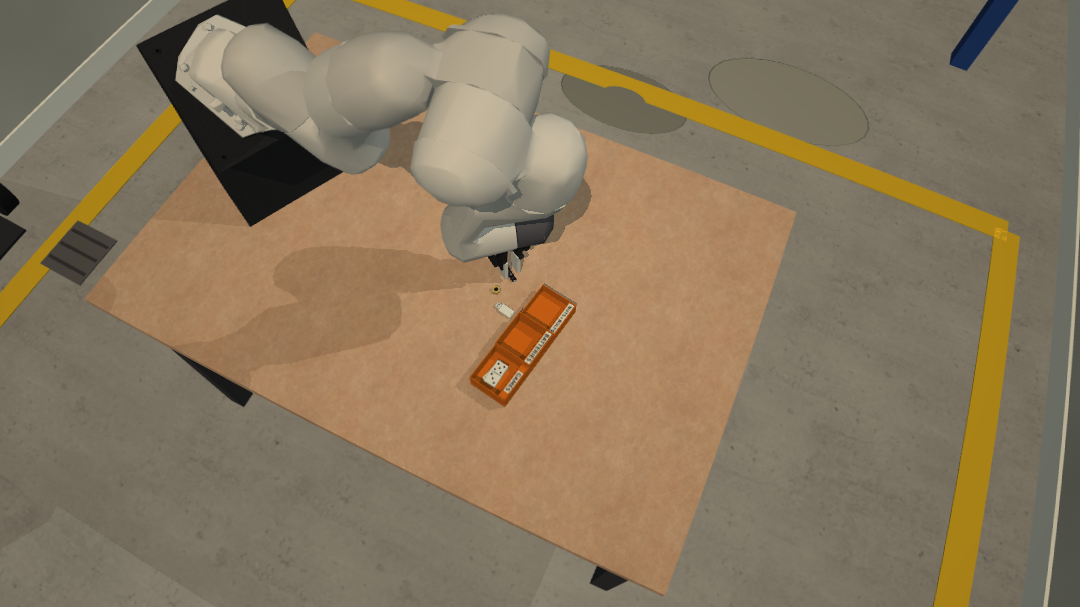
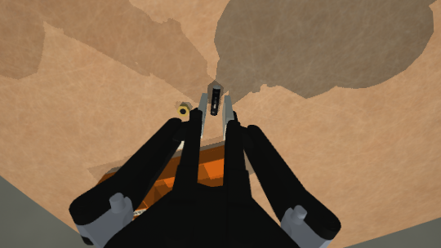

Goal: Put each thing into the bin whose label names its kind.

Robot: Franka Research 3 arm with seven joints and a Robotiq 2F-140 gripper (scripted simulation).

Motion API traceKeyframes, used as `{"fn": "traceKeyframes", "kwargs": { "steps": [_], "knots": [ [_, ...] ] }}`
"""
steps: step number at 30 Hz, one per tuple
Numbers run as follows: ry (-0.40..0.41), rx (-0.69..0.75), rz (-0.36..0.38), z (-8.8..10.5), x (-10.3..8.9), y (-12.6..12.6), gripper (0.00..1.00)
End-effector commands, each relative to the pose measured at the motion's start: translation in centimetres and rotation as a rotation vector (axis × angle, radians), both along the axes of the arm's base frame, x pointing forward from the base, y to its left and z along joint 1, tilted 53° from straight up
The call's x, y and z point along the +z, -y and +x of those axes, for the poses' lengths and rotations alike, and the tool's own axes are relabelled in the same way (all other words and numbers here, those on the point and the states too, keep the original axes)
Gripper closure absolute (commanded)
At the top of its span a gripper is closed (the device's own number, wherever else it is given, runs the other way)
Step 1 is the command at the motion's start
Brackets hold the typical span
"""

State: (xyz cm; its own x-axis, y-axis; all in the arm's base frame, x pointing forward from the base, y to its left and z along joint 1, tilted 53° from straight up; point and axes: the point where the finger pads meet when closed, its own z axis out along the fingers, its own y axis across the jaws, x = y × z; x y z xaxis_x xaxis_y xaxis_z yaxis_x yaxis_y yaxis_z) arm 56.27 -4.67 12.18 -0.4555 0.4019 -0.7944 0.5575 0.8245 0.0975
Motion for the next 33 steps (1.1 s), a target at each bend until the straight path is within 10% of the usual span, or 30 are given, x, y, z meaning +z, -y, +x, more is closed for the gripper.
{"fn": "traceKeyframes", "kwargs": {
  "steps": [1,33],
  "knots": [
    [0.007,-0.004,0.001,0.36,-0.13,0.22,0.85],
    [0.007,-0.004,0.001,0.85,-0.78,0.41,0.97]
  ]
}}
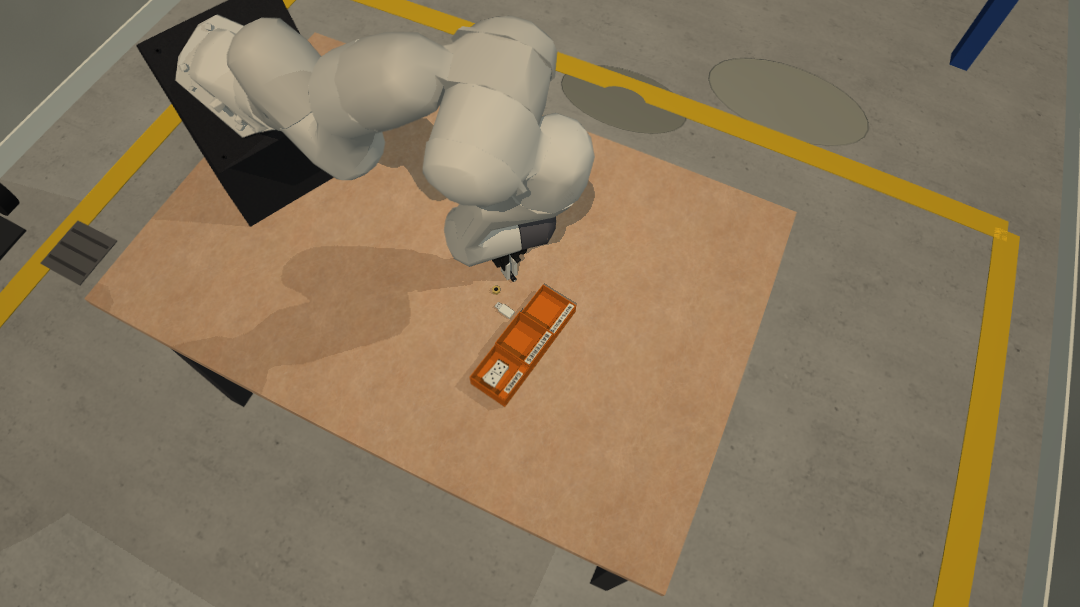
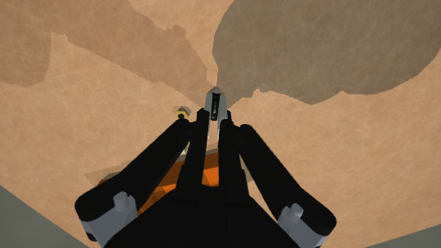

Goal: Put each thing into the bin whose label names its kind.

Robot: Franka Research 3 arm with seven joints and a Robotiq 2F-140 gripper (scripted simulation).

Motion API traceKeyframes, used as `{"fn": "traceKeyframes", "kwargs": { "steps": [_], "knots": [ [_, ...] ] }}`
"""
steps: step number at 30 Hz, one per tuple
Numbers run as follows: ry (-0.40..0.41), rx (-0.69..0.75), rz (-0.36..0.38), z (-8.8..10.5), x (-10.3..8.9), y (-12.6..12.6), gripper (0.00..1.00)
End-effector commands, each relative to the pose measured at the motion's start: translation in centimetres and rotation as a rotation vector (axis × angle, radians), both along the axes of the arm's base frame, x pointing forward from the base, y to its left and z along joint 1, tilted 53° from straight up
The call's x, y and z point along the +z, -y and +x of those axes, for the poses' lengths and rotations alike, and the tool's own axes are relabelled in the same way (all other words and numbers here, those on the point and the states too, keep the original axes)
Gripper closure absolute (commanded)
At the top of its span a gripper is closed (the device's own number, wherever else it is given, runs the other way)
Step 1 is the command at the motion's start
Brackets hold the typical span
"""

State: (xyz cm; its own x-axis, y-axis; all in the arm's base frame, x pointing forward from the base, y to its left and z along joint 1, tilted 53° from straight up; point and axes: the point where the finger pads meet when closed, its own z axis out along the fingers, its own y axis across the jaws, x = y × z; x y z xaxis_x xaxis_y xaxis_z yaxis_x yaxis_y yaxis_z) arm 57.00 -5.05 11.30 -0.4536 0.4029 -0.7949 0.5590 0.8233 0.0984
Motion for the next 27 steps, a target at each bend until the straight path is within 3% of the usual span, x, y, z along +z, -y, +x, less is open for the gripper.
{"fn": "traceKeyframes", "kwargs": {
  "steps": [1,22,27],
  "knots": [
    [0.006,-0.002,0.001,0.1,0.1,0.0,0.97],
    [0.006,-0.002,0.001,0.1,0.1,0.0,0.97],
    [0.006,-0.002,0.001,-1.0,1.1,-0.6,0.97]
  ]
}}
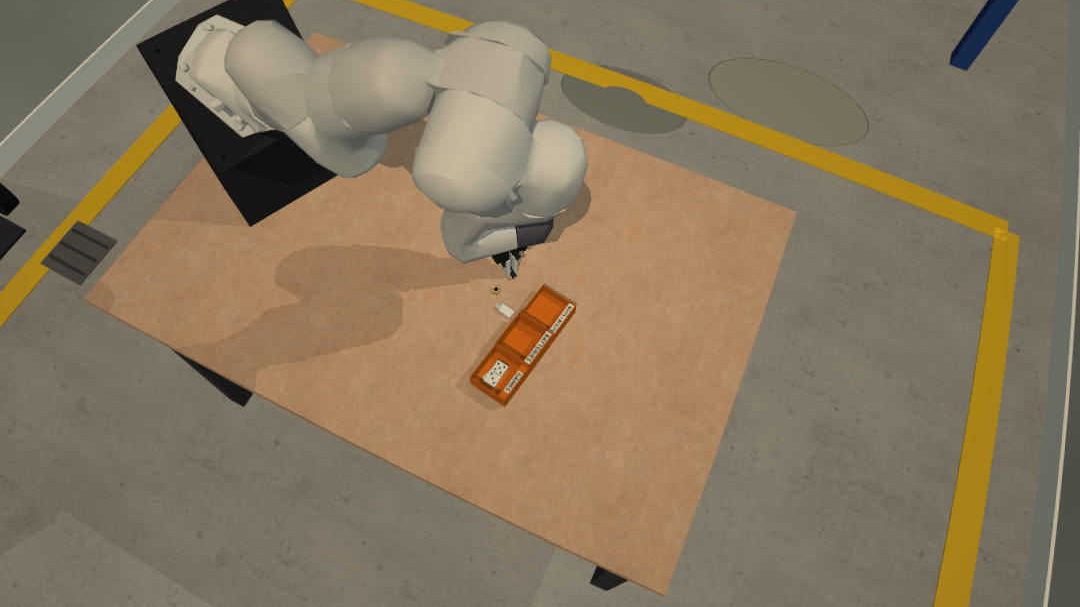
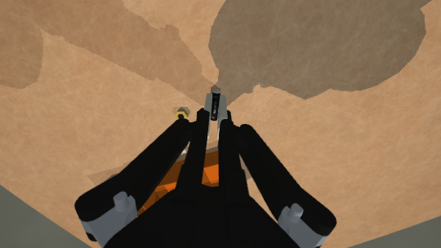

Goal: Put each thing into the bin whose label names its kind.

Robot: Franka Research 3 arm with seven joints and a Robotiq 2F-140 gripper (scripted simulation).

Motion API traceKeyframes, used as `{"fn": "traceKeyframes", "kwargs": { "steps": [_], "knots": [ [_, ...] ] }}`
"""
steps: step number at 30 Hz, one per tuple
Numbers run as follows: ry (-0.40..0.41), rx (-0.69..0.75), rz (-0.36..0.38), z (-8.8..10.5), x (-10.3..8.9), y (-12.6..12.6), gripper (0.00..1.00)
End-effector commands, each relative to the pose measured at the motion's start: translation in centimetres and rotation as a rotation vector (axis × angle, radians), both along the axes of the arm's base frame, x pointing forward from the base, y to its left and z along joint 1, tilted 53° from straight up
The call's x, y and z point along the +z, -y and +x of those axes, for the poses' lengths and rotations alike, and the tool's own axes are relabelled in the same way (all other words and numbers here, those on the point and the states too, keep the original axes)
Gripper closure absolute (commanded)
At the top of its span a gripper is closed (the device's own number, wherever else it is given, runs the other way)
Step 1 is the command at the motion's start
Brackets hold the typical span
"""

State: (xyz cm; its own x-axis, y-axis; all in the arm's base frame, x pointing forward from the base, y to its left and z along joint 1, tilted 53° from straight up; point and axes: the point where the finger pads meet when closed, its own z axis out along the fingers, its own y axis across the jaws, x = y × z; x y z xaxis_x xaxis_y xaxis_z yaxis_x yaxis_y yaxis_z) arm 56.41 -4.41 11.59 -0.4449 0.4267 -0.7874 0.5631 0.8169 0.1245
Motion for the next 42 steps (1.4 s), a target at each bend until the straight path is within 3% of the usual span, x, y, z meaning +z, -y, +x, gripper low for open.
{"fn": "traceKeyframes", "kwargs": {
  "steps": [1,15,42],
  "knots": [
    [-0.002,0.004,-0.026,-0.7,1.0,-0.1,0.97],
    [-0.002,0.004,-0.026,-3.5,3.4,-1.7,0.97],
    [-0.002,0.004,-0.026,-3.5,3.4,-1.7,0.97]
  ]
}}
